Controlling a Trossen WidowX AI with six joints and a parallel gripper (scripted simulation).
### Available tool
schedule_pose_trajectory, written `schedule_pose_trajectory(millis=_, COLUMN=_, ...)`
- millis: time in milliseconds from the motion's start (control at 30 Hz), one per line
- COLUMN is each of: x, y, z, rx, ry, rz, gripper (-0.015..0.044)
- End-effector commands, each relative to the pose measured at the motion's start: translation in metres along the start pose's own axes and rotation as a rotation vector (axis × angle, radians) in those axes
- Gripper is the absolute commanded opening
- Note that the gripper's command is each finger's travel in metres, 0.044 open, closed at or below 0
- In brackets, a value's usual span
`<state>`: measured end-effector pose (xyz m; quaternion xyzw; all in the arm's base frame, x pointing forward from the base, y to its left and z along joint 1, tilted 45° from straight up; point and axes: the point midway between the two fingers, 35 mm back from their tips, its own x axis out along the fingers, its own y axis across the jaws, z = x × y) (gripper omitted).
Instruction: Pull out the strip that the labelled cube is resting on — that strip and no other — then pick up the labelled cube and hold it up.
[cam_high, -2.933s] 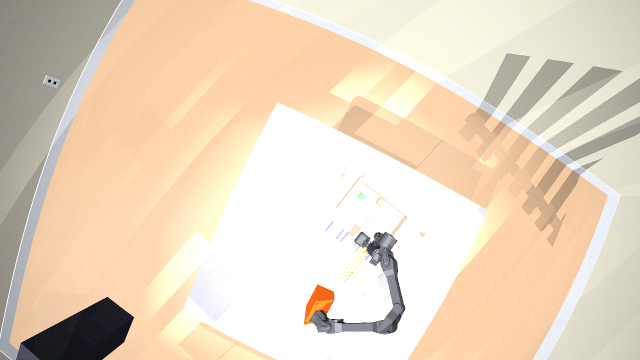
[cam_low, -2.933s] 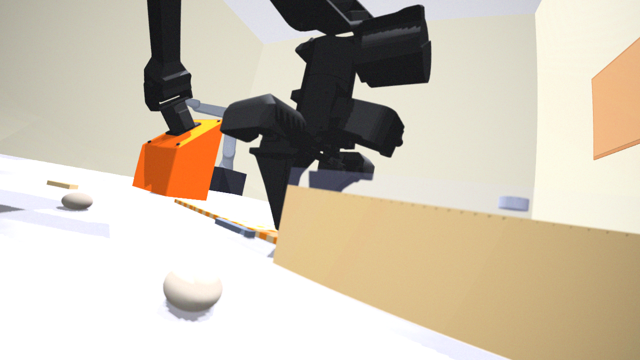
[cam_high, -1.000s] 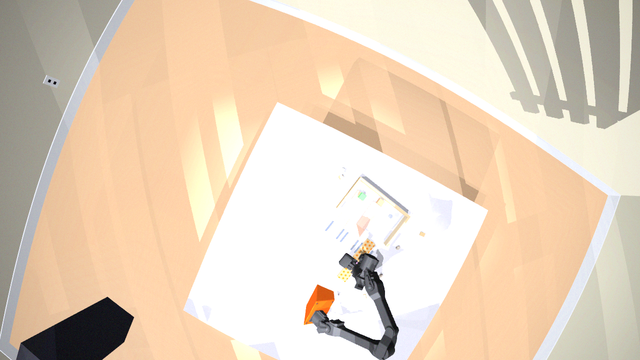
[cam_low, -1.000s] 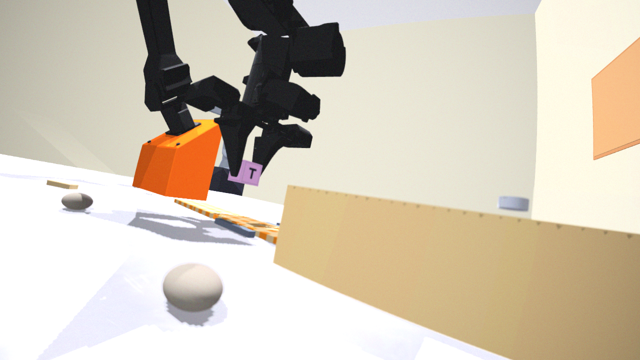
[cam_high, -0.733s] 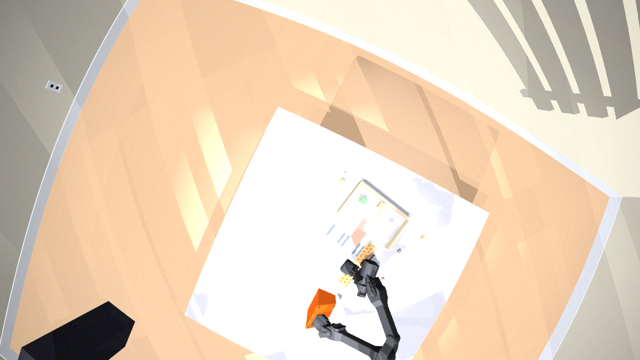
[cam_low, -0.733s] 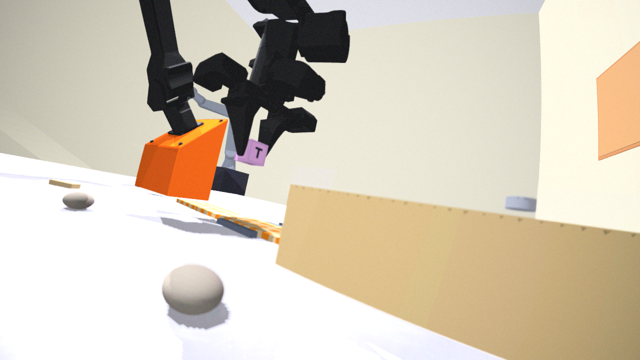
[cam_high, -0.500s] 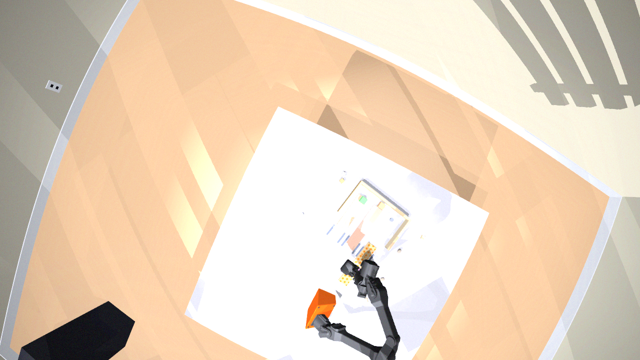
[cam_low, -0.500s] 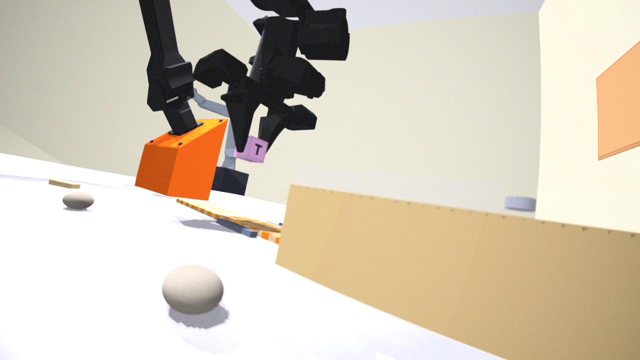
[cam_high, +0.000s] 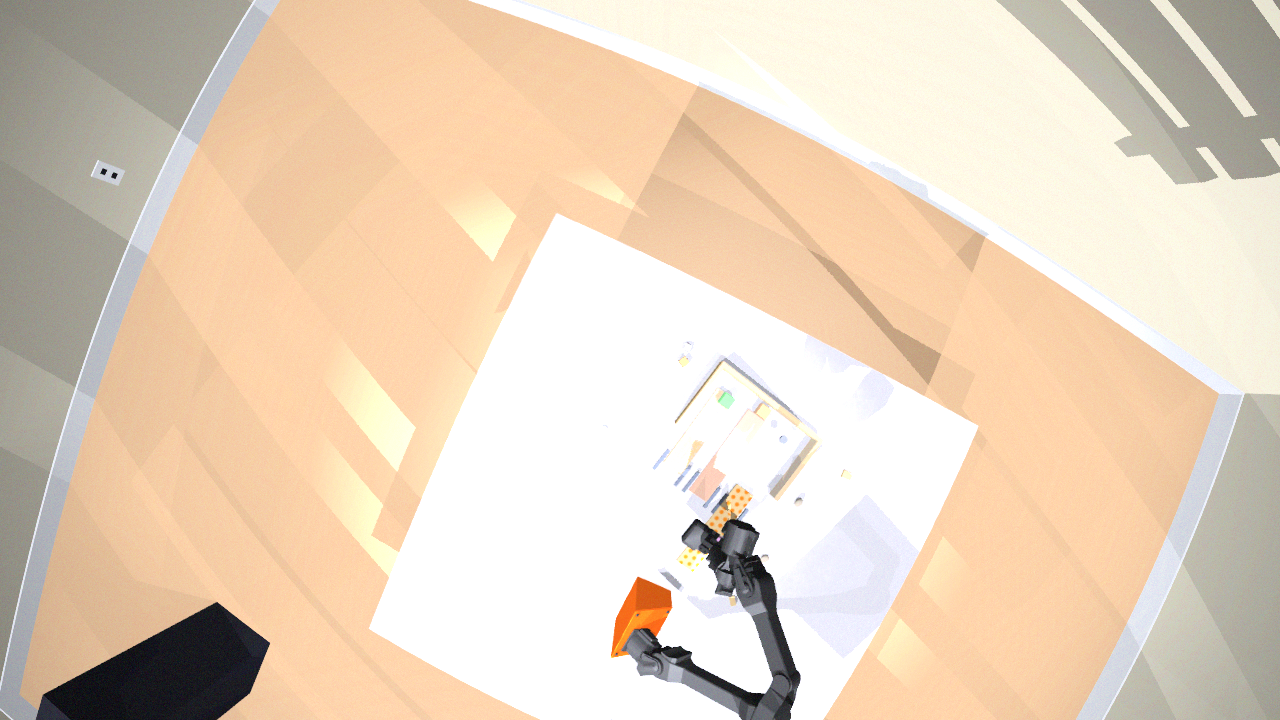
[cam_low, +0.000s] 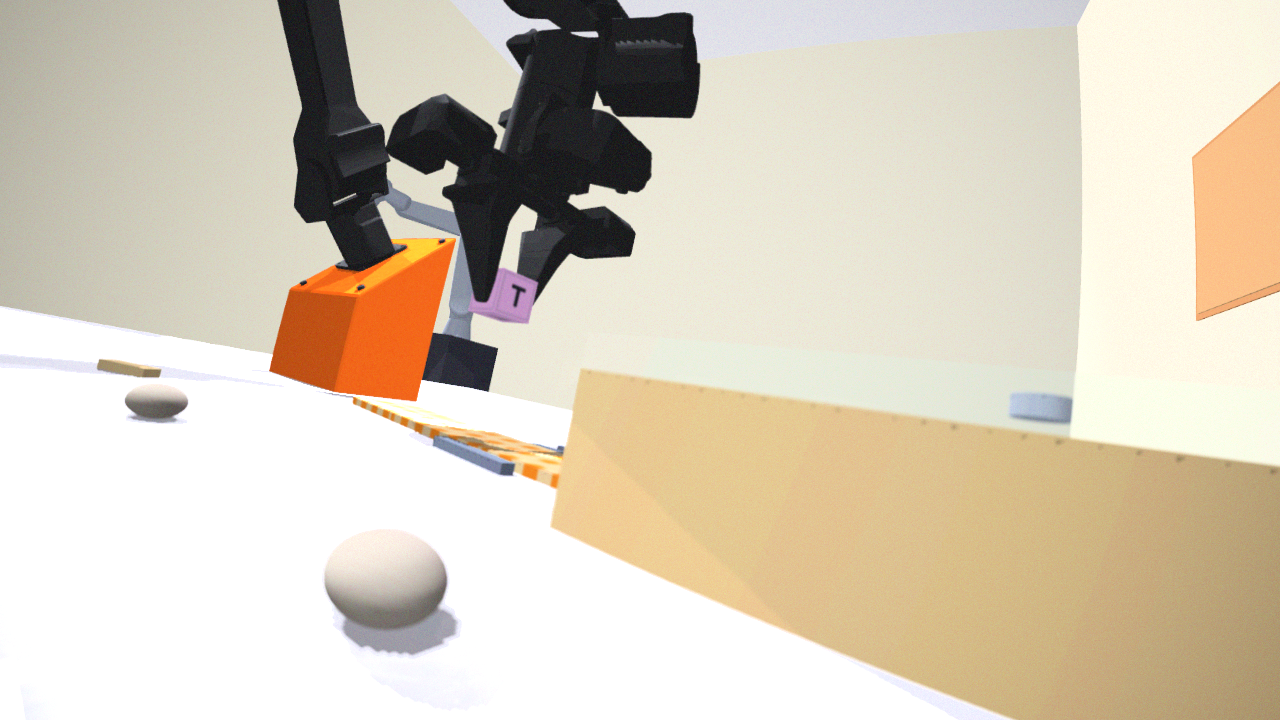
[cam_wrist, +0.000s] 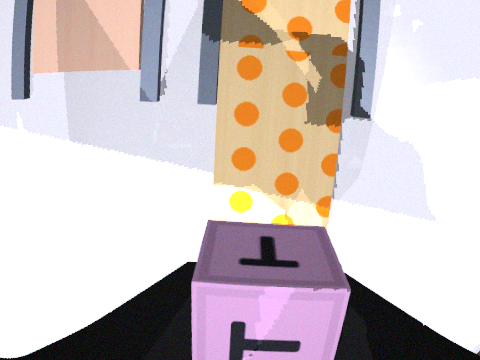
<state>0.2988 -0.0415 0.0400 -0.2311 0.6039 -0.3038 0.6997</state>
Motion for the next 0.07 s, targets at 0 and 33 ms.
schedule_pose_trajectory(millis=0, x=-0.0008, y=0.0003, z=0.0005, rx=0.005, ry=0.0, rz=0.005, gripper=0.0)
schedule_pose_trajectory(millis=33, x=-0.0008, y=0.0003, z=0.0005, rx=0.005, ry=0.0, rz=0.005, gripper=0.0)
